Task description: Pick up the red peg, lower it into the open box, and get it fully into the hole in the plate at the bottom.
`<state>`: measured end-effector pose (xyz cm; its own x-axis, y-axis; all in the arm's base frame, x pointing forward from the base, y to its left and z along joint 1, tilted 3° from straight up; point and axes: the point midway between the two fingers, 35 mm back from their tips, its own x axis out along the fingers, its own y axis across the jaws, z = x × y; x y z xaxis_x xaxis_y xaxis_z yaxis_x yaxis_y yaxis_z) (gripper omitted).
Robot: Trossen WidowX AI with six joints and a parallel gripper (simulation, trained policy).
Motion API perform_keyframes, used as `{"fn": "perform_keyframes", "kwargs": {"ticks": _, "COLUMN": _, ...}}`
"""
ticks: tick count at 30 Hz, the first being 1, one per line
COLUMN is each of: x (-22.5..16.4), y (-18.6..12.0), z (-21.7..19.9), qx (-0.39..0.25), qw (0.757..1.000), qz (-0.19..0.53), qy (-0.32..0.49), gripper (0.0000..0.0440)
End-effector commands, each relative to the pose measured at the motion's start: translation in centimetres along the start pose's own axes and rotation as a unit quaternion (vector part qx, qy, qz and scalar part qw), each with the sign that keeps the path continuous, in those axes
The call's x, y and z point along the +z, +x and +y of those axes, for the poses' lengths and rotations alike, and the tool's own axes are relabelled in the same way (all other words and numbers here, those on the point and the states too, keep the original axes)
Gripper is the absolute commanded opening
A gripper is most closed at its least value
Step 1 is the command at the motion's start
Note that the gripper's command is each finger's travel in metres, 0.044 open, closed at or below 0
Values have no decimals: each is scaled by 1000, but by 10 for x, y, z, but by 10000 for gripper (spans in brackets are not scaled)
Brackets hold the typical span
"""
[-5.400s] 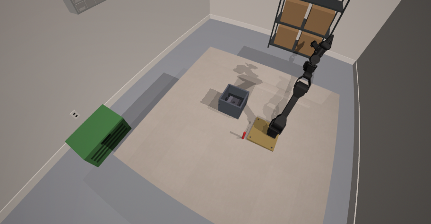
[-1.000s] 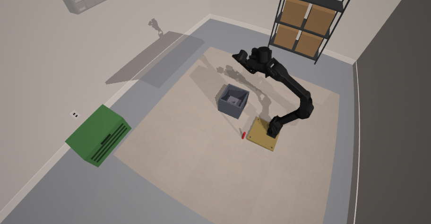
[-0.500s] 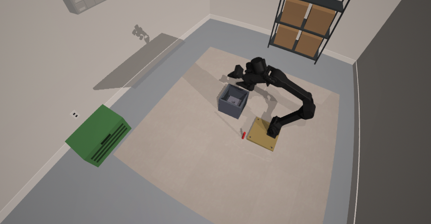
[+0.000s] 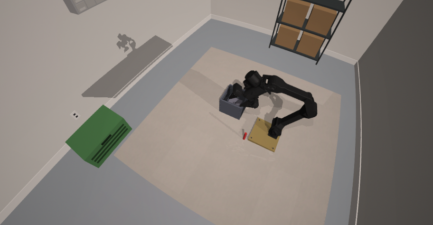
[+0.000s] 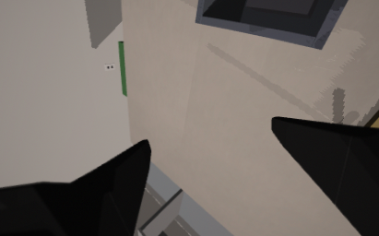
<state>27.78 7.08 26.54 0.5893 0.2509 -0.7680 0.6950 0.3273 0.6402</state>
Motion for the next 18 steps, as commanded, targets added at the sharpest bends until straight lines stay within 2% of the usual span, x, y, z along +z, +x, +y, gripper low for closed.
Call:
{"fn": "perform_keyframes", "kwargs": {"ticks": 1, "x": -22, "y": 8, "z": -20, "qx": -46, "qw": 998, "qz": 39, "qy": 19, "gripper": 440}}
{"fn": "perform_keyframes", "kwargs": {"ticks": 9, "x": -55, "y": 19, "z": -58, "qx": -140, "qw": 985, "qz": 88, "qy": 52, "gripper": 440}}
{"fn": "perform_keyframes", "kwargs": {"ticks": 18, "x": -81, "y": 28, "z": -93, "qx": -239, "qw": 962, "qz": 107, "qy": 80, "gripper": 440}}
